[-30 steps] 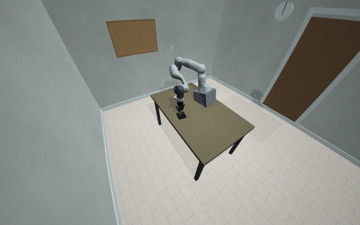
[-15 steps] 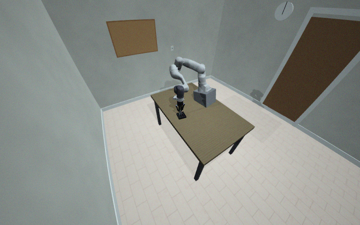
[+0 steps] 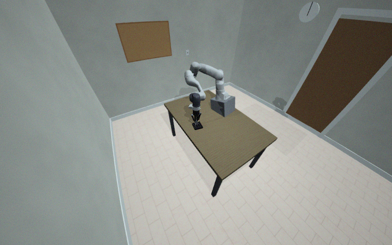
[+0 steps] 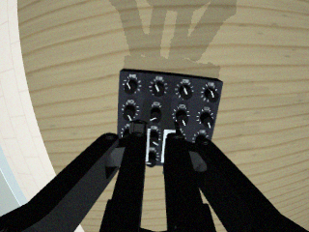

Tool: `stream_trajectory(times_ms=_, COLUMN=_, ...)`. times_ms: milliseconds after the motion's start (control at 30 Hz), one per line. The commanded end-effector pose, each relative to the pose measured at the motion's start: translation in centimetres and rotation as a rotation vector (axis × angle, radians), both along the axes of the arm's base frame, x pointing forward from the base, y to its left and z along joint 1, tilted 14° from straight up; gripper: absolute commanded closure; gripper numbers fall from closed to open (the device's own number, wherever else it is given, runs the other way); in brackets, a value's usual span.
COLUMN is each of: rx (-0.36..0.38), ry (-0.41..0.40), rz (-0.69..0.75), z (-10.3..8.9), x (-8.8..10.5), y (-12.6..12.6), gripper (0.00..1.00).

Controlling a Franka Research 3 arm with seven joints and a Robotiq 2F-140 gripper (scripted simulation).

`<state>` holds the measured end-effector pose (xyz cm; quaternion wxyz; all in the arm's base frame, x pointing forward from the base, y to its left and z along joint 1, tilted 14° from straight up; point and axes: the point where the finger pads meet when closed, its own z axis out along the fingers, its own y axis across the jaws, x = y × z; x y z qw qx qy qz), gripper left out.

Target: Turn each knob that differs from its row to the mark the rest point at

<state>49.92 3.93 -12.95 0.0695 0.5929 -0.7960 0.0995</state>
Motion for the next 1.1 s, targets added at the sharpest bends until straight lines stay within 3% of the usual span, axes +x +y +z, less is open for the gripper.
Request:
stream_trajectory(times_ms=0, rx=0.001, ry=0.010, rz=0.056, z=-0.02, x=0.15, y=0.05, gripper=0.95)
stream_trajectory(times_ms=1067, rx=-0.003, ry=0.118, rz=0.490, z=-0.02, x=0.15, y=0.05, gripper=0.95)
